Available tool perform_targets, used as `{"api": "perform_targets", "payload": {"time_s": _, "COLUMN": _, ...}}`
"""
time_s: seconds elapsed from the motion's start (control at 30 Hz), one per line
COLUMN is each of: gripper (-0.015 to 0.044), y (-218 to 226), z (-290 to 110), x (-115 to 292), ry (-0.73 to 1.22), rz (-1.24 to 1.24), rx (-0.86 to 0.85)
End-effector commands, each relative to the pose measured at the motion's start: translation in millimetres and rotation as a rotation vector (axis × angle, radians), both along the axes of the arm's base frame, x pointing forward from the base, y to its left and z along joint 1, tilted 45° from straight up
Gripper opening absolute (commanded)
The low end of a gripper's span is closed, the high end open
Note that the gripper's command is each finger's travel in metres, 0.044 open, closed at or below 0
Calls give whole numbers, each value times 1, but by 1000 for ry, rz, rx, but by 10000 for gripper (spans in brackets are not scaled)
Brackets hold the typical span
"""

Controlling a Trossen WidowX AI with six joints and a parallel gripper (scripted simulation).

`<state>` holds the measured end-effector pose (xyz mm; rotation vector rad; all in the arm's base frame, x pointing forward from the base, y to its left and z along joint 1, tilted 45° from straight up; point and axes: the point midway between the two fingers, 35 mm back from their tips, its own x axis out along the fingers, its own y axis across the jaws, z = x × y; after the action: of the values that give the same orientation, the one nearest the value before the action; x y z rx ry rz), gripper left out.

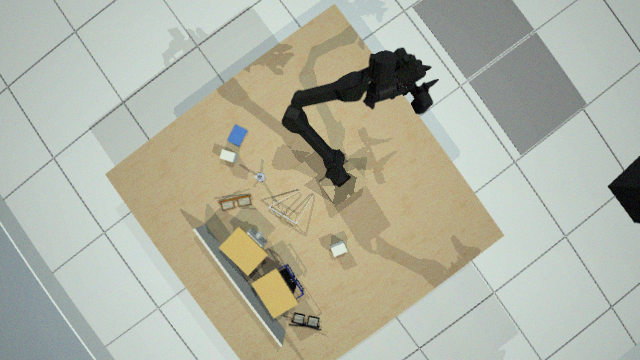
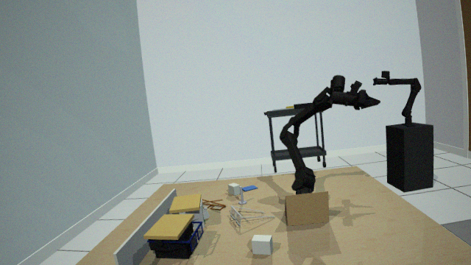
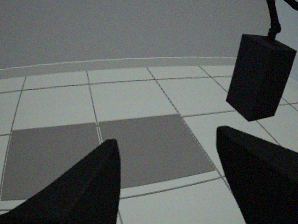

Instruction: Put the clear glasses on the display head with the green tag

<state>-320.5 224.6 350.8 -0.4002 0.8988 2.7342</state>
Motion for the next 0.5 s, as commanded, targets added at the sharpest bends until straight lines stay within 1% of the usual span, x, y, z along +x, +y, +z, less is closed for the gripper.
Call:
{"api": "perform_targets", "payload": {"time_s": 0.0, "gripper": 200, "y": 51, "z": -36, "x": 31, "ry": -118, "rz": -155, "rx": 23}}
{"api": "perform_targets", "payload": {"time_s": 0.17, "gripper": 200, "y": 97, "z": -69, "x": 77, "ry": -216, "rz": -293, "rx": 17}}
{"api": "perform_targets", "payload": {"time_s": 0.37, "gripper": 200, "y": 134, "z": -105, "x": 132, "ry": -370, "rz": -429, "rx": 24}}
{"api": "perform_targets", "payload": {"time_s": 0.47, "gripper": 200, "y": 150, "z": -127, "x": 172, "ry": -478, "rz": -512, "rx": 13}}
